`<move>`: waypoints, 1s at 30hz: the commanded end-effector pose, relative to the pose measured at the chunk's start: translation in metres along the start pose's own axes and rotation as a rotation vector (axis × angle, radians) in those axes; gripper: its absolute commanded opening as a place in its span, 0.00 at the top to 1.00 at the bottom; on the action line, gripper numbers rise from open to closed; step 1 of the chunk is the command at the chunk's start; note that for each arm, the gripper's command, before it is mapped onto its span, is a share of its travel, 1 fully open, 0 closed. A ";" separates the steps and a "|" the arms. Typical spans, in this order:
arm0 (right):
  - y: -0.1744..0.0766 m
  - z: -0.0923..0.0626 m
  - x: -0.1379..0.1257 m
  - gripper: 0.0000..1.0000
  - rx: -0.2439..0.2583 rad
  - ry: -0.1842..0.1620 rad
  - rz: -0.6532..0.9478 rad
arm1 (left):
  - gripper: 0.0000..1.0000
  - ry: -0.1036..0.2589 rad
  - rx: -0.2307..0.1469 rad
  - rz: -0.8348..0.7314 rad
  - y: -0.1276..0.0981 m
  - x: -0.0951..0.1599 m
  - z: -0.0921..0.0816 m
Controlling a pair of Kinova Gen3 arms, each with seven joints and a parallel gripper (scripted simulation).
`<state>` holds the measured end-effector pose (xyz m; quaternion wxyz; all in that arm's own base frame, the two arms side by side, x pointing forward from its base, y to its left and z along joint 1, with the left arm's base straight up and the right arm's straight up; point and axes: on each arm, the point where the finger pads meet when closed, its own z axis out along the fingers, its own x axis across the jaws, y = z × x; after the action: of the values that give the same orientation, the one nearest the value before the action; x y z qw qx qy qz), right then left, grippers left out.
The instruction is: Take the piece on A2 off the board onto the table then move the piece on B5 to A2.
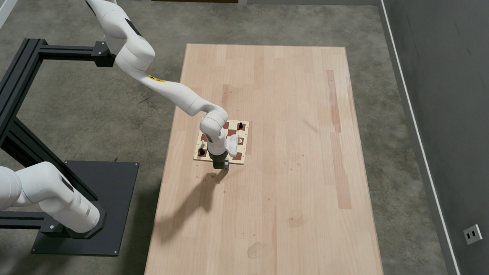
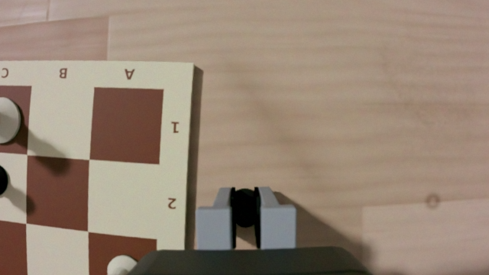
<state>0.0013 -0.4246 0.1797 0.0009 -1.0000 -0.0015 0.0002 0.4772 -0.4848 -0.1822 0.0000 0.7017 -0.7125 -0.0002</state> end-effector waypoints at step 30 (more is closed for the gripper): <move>0.000 -0.001 0.000 0.00 -0.002 0.000 0.000 | 0.59 0.002 0.002 0.000 -0.001 0.001 -0.002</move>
<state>0.0013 -0.4246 0.1797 0.0009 -1.0000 -0.0015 0.0002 0.4771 -0.4848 -0.1822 0.0000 0.7017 -0.7125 -0.0002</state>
